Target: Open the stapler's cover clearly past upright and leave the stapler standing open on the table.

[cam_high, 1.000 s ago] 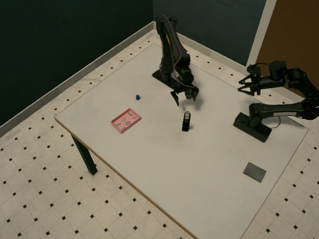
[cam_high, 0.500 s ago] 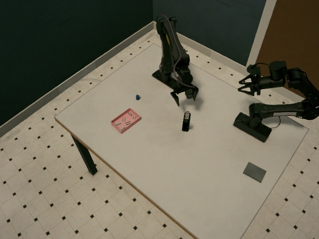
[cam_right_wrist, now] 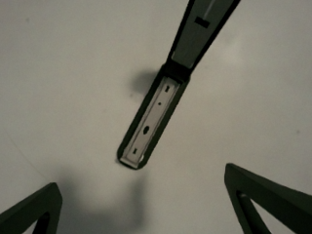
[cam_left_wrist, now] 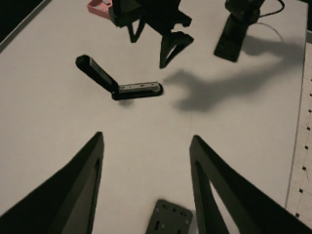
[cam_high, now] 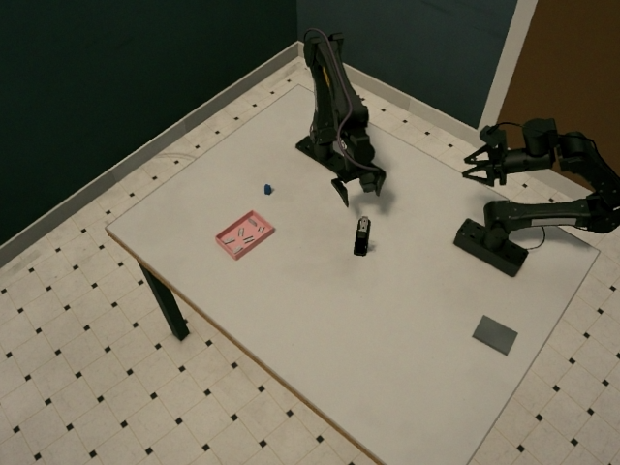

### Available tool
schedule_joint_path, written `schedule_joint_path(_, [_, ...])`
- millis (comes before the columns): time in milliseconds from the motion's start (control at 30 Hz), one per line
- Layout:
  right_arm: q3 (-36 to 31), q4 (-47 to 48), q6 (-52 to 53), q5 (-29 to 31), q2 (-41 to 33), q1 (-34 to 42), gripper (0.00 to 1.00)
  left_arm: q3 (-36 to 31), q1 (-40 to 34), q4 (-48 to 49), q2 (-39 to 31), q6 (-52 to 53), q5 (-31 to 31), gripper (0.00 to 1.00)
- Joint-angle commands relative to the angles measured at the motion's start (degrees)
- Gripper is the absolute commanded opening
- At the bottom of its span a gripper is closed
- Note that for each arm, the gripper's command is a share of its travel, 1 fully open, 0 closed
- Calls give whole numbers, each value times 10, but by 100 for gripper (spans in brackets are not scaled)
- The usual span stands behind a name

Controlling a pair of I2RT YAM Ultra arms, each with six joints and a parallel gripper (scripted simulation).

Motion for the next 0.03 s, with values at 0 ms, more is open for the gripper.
schedule_joint_path(0, [3,1,-4,-7,-9,-1,100,-3,-6,4,-2,-4,-3,57])
